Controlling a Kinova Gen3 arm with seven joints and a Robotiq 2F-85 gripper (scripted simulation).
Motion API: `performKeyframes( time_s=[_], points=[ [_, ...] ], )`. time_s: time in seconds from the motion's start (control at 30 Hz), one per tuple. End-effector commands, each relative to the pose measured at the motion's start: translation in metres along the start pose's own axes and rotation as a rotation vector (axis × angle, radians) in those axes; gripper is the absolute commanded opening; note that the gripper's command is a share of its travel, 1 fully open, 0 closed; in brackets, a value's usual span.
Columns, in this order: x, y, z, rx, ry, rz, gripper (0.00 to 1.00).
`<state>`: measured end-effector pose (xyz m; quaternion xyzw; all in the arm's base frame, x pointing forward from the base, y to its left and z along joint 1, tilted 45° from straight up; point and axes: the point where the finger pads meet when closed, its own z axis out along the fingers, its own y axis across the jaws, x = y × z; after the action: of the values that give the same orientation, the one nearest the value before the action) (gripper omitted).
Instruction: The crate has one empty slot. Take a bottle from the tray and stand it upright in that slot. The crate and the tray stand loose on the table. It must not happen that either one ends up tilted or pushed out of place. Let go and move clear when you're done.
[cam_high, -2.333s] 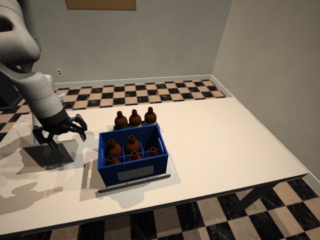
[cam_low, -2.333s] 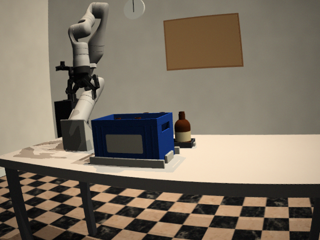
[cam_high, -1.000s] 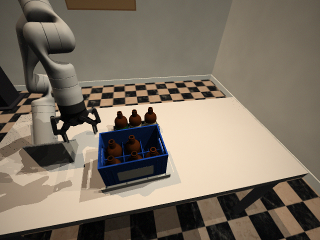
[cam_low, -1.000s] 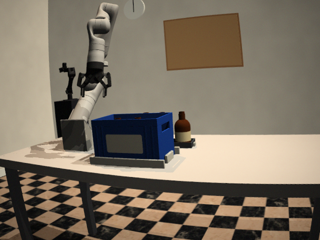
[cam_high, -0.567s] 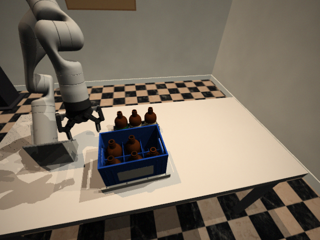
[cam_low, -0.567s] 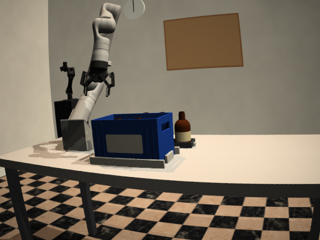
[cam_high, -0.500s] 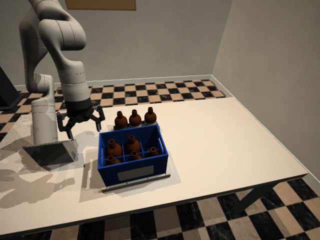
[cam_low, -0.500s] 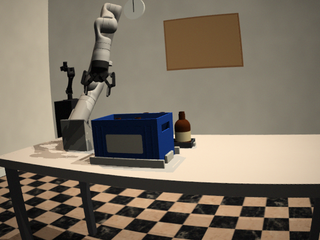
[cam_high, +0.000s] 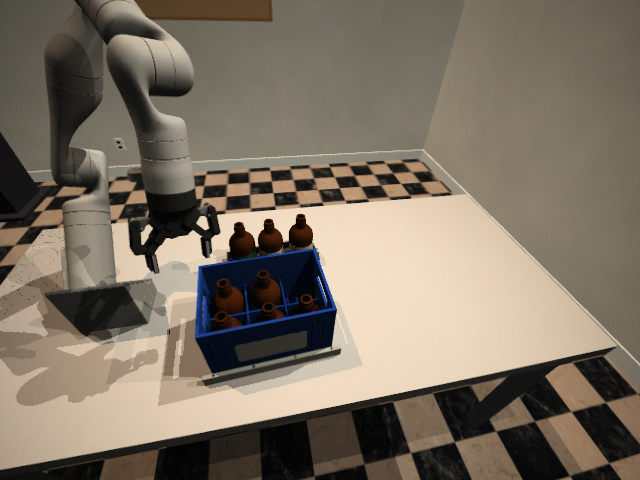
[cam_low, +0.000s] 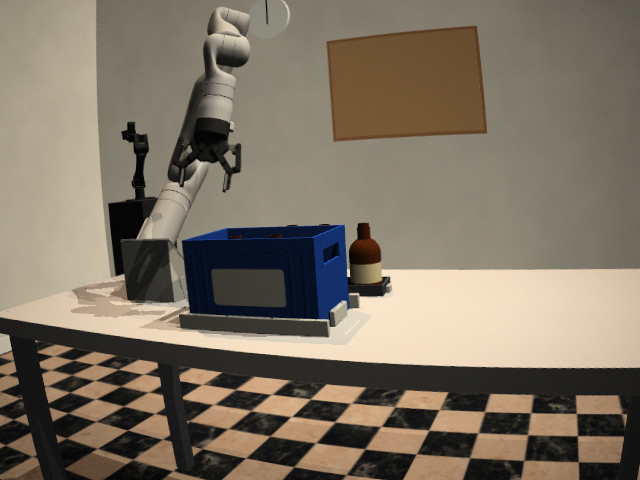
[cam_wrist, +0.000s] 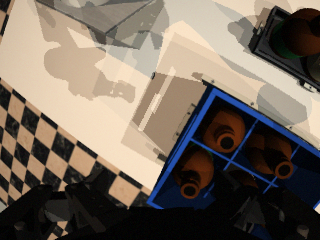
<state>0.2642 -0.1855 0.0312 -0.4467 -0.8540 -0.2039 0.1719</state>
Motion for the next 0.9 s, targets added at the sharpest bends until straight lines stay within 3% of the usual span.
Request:
performKeyframes(
  time_s=[0.0,0.03,0.3,0.33,0.57,0.6,0.87],
  points=[
    [0.000,0.001,-0.001,0.001,-0.003,-0.002,1.00],
    [-0.001,0.012,-0.005,0.031,-0.016,-0.047,1.00],
    [-0.001,0.012,-0.005,0.031,-0.016,-0.047,1.00],
    [-0.001,0.024,-0.010,0.060,-0.031,-0.093,1.00],
    [-0.001,0.024,-0.010,0.060,-0.031,-0.093,1.00],
    [0.000,0.036,-0.014,0.088,-0.045,-0.138,1.00],
    [0.000,0.036,-0.014,0.088,-0.045,-0.138,1.00]
  ],
)
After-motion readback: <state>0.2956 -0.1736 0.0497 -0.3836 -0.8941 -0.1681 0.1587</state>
